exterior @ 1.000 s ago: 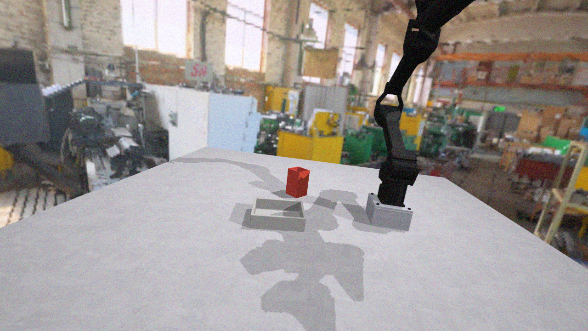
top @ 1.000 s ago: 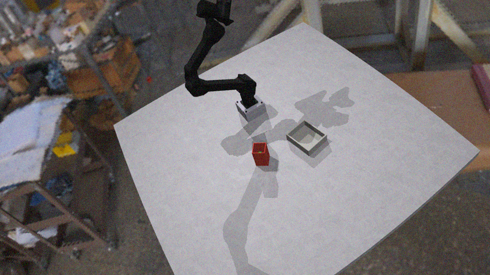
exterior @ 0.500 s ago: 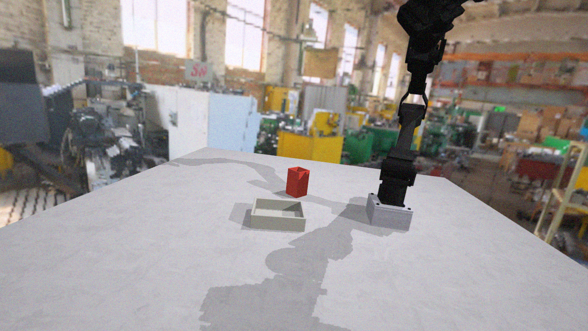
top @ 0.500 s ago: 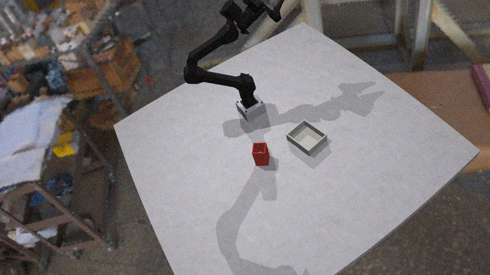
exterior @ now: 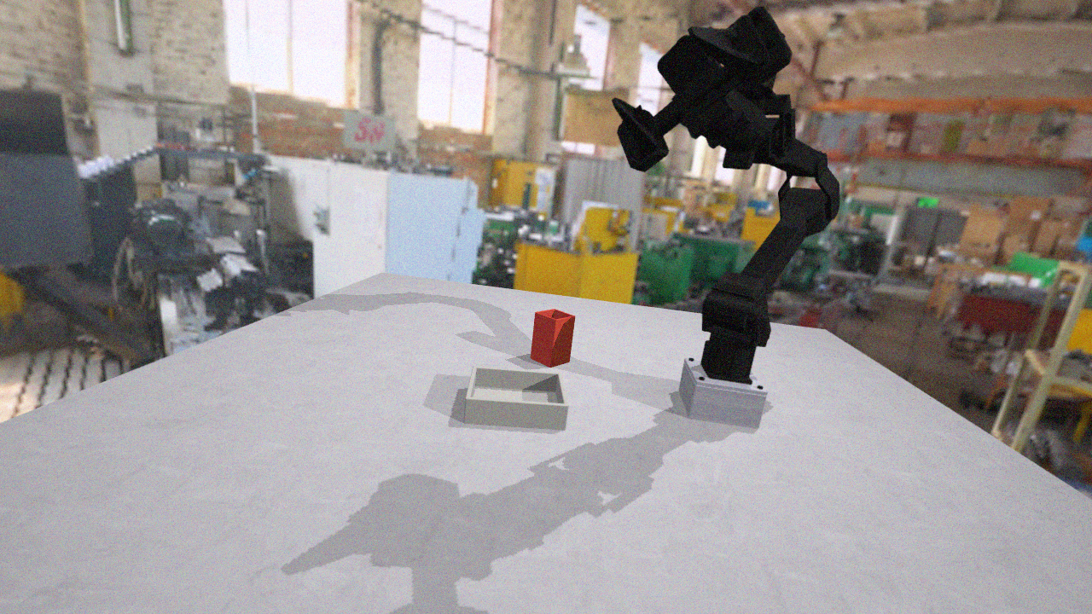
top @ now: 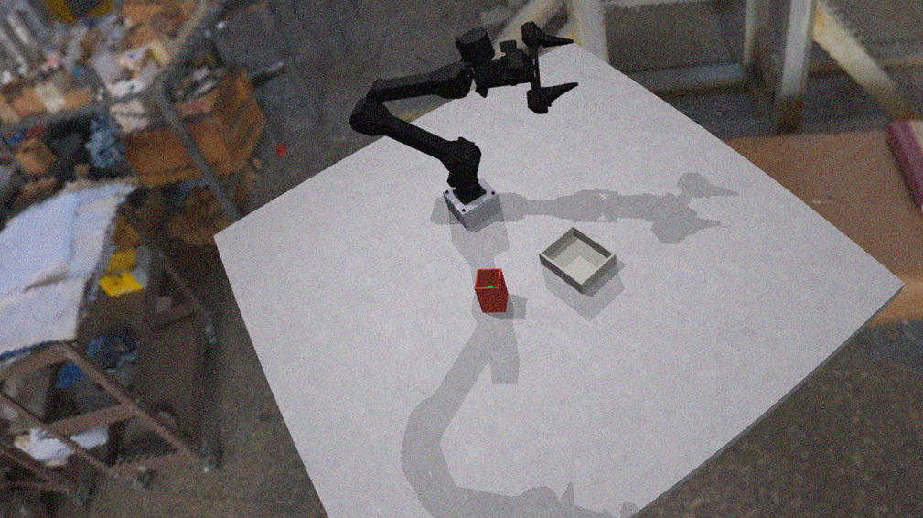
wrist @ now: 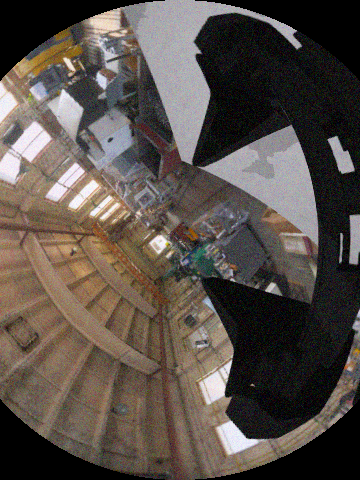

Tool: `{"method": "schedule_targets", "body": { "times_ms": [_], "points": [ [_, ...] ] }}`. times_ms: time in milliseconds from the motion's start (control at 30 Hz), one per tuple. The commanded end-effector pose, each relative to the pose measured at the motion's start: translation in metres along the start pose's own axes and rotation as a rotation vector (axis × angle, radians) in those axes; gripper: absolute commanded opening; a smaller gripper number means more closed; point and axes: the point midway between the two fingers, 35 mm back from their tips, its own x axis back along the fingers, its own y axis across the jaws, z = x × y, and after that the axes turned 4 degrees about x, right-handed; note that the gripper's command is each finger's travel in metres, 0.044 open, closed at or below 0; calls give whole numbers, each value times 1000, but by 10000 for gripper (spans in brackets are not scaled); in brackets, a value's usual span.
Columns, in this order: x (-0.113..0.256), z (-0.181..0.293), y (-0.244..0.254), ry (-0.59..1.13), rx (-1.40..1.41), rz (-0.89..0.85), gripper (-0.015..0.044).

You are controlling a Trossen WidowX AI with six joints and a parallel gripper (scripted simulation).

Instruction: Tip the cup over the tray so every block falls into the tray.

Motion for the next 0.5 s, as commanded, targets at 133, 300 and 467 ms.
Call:
{"method": "schedule_targets", "body": {
  "times_ms": [133, 300, 467],
  "points": [
    [5, 16, -115, -30, 105, 431, 440],
    [28, 23, -176, -37, 156, 676, 440],
    [63, 31, -230, -30, 199, 921, 440]
  ]
}}
